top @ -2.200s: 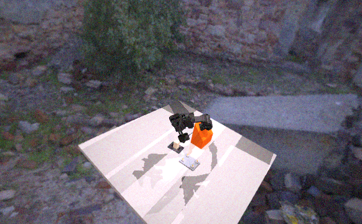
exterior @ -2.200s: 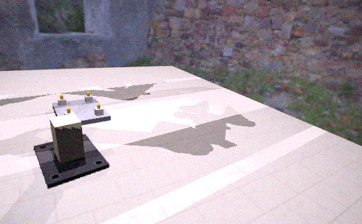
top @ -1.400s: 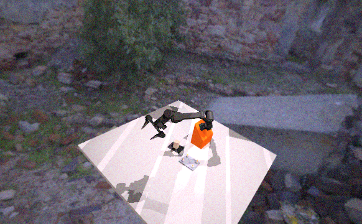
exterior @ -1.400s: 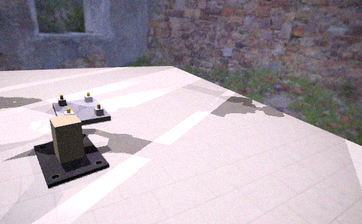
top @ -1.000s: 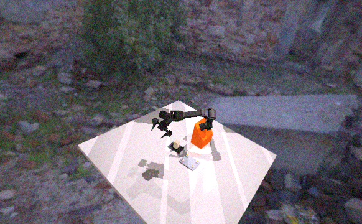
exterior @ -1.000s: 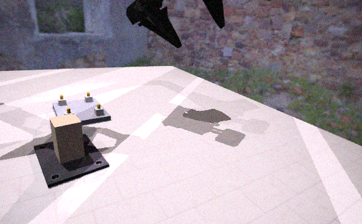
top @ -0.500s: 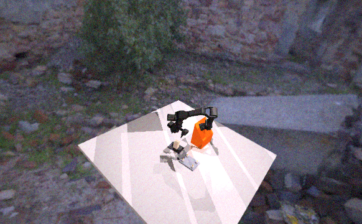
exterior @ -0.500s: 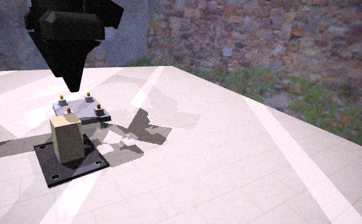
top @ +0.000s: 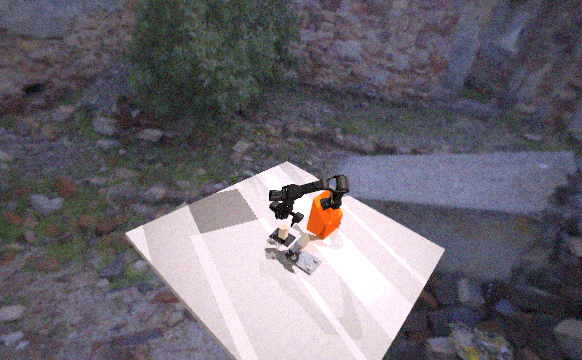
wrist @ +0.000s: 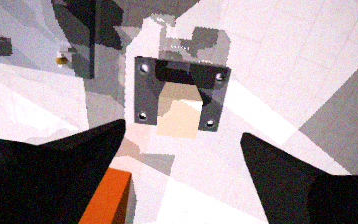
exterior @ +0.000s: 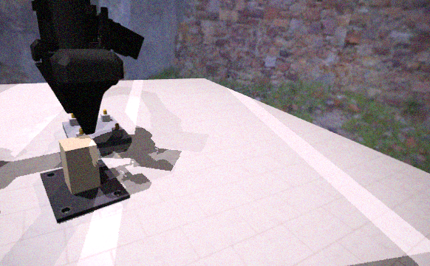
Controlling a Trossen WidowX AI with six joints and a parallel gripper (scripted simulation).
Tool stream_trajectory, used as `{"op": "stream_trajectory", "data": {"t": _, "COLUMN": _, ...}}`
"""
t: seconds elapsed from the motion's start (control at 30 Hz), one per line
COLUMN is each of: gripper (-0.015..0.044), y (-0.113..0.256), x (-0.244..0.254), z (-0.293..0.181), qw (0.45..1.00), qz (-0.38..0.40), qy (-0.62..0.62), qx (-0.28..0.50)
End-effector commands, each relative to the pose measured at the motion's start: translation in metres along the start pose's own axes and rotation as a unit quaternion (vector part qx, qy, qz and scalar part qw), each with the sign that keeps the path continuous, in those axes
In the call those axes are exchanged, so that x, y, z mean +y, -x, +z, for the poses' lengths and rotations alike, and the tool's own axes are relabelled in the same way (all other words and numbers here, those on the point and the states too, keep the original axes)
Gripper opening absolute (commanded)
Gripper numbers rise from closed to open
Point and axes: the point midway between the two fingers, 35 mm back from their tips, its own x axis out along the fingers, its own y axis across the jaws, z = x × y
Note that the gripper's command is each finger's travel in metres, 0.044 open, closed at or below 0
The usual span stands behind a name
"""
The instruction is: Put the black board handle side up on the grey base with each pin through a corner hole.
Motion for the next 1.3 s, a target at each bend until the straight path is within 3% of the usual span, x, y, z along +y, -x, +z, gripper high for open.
{"op": "stream_trajectory", "data": {"t": 0.0, "gripper": 0.044, "y": -0.015, "x": 0.004, "z": -0.004, "qw": 1.0, "qz": 0.007, "qy": -0.005, "qx": 0.006}}
{"op": "stream_trajectory", "data": {"t": 1.27, "gripper": 0.044, "y": -0.069, "x": 0.005, "z": -0.004, "qw": 1.0, "qz": 0.008, "qy": -0.005, "qx": 0.006}}
